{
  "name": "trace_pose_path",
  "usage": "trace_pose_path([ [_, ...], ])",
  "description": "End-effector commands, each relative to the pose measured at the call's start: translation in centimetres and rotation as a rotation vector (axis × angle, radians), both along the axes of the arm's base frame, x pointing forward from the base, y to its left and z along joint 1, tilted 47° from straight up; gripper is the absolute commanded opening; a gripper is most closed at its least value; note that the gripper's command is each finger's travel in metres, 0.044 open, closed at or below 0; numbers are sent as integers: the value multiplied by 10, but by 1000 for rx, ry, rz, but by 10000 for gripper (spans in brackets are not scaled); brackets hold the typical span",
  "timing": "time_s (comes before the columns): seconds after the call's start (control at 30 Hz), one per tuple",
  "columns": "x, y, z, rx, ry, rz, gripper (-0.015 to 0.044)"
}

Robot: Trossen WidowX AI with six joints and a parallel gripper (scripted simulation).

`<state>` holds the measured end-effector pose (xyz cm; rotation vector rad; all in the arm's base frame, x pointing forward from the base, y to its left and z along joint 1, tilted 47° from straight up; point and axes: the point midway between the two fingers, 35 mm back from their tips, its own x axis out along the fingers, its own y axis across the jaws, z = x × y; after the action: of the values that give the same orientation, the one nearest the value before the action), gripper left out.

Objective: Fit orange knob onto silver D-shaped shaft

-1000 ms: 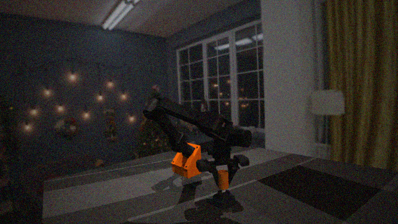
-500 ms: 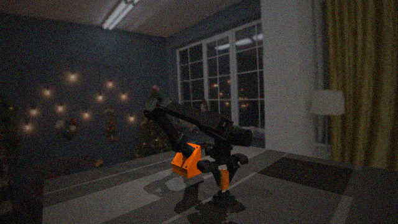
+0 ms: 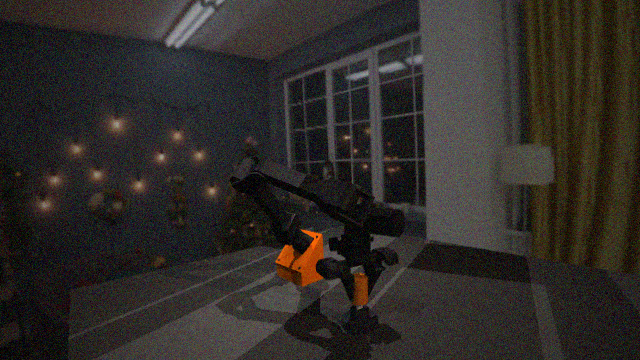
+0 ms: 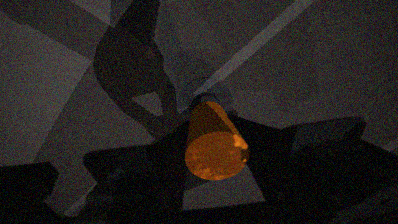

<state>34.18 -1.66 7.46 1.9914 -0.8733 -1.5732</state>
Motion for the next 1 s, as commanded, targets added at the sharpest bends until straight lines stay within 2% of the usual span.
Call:
trace_pose_path([
  [0.0,1,0,0,-1,1,4,0],
  [0.27,0,4,2,-2,7,10,0],
  [0.5,1,5,2,-32,151,147,0],
  [0.97,0,1,1,-32,151,147,0],
])
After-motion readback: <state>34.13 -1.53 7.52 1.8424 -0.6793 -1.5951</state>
